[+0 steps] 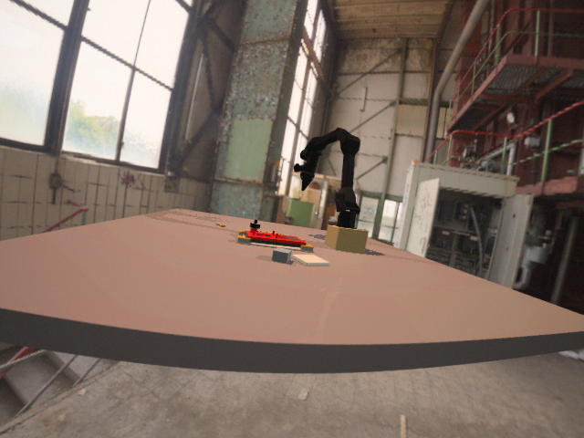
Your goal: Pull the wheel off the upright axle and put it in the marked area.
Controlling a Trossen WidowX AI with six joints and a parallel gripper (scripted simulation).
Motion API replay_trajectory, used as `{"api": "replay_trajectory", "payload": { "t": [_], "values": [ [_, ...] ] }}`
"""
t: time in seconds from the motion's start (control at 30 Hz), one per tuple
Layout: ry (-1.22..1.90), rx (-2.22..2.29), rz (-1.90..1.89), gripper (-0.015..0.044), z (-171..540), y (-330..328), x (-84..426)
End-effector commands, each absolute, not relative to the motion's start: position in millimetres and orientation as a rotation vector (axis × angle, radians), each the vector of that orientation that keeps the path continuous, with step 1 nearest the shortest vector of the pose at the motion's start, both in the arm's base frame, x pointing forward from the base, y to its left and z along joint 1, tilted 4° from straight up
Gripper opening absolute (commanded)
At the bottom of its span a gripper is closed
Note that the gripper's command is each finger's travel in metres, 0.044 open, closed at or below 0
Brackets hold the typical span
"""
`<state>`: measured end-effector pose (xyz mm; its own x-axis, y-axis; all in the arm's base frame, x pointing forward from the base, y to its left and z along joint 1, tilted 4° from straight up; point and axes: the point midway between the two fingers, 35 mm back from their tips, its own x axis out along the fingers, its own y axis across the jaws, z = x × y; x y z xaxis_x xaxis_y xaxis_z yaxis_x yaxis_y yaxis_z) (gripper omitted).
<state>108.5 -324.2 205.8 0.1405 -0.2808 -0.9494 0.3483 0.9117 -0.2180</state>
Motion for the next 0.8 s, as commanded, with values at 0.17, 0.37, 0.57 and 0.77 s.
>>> {"api": "replay_trajectory", "payload": {
  "t": [0.17,0.37,0.57,0.77],
  "values": [
    [1.369,0.060,-0.291,0.0300,168.8,-272.1,230.6],
    [1.396,0.046,-0.188,0.0300,143.6,-208.8,298.3],
    [1.448,0.022,-0.119,0.0300,113.4,-133.4,345.7],
    [1.494,-0.017,-0.074,0.0300,86.4,-58.1,369.5]
  ]
}}
